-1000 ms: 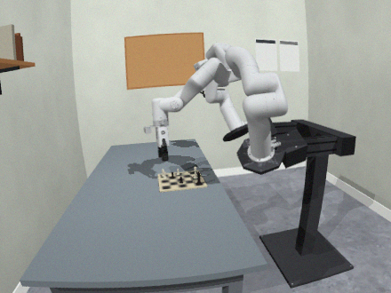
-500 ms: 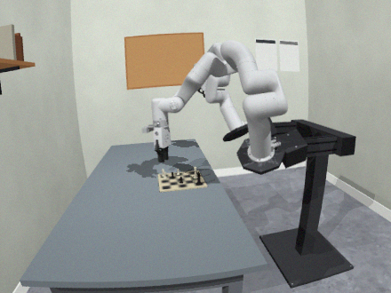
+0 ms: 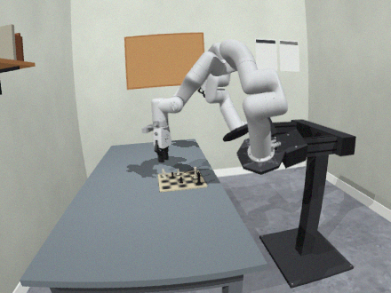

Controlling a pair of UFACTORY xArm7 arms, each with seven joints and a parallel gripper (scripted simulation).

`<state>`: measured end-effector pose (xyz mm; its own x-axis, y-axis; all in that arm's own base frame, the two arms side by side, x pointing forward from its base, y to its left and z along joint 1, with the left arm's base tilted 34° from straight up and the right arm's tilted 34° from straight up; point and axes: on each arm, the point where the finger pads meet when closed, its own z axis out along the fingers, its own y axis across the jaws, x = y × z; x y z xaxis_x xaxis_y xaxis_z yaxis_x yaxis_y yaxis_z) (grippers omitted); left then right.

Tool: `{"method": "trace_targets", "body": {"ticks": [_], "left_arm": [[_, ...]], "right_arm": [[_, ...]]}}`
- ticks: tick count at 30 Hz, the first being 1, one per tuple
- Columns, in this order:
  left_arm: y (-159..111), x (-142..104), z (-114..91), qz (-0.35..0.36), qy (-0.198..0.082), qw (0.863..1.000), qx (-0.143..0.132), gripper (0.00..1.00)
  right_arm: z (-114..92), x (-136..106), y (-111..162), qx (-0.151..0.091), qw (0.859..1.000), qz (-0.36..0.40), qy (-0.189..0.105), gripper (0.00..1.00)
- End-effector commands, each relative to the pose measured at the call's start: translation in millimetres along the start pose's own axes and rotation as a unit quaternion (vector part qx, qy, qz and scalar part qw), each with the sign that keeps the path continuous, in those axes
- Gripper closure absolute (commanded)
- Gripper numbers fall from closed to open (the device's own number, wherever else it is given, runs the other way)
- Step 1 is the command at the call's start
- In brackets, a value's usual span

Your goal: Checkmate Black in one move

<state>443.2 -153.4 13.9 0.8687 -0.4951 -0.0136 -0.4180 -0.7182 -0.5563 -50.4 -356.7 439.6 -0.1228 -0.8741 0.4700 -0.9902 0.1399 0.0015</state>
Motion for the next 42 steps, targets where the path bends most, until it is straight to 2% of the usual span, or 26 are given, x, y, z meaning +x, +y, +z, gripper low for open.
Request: {"method": "trace_targets", "body": {"ticks": [1, 23, 42], "left_arm": [[0.2, 1.3, -1.3, 0.0, 0.002, 1.0, 0.0, 0.61], [0.1, 1.3, 0.7, 0.0, 0.002, 1.0, 0.0, 0.61], [-0.3, 1.2, 20.8, 0.0, 0.002, 1.0, 0.0, 0.61]], "right_arm": [[-1.5, 0.9, 0.4, 0.0, 1.0, 0.001, 0.002, 0.0], [-1.5, 0.9, 0.4, 0.0, 1.0, 0.001, 0.002, 0.0], [-1.5, 0.9, 0.4, 0.0, 1.0, 0.001, 0.002, 0.0]]}}
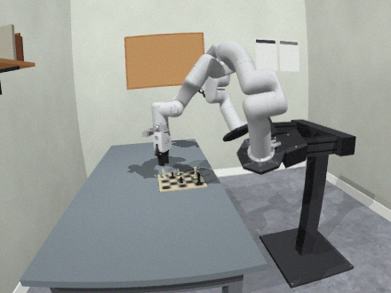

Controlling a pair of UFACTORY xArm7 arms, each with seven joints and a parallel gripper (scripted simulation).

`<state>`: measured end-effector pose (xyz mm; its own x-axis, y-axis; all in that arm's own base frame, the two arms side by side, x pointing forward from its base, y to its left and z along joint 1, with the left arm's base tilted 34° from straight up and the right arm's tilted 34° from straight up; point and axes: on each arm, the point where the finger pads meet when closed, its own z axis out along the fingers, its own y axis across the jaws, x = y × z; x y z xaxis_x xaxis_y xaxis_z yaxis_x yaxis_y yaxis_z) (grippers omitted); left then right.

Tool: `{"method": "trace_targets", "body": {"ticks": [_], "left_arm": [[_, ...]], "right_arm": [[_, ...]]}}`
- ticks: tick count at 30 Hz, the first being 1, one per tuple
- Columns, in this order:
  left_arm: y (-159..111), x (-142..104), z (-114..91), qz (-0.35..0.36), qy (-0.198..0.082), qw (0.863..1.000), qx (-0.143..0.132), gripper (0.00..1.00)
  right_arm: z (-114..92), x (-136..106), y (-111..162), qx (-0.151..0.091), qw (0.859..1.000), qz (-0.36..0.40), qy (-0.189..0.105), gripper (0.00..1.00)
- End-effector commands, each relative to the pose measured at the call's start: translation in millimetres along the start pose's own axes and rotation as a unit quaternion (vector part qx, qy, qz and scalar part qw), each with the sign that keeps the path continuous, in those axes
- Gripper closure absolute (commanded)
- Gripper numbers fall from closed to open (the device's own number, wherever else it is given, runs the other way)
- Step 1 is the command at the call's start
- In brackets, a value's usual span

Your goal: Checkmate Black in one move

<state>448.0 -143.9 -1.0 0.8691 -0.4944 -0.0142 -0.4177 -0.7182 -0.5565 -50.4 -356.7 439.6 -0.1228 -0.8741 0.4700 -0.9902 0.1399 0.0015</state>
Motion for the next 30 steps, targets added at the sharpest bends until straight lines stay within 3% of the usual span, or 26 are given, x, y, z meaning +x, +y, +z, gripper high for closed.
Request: {"method": "trace_targets", "body": {"ticks": [1, 13, 30], "left_arm": [[0.2, 1.6, 4.1, 0.0, 0.002, 1.0, 0.0, 0.61], [-0.2, 1.5, 22.5, 0.0, 0.002, 1.0, 0.0, 0.61], [-0.4, 1.4, 32.9, 0.0, 0.002, 1.0, 0.0, 0.61]], "right_arm": [[-1.5, 0.9, 0.4, 0.0, 1.0, 0.001, 0.002, 0.0], [-1.5, 0.9, 0.4, 0.0, 1.0, 0.001, 0.002, 0.0], [-1.5, 0.9, 0.4, 0.0, 1.0, 0.001, 0.002, 0.0]]}}
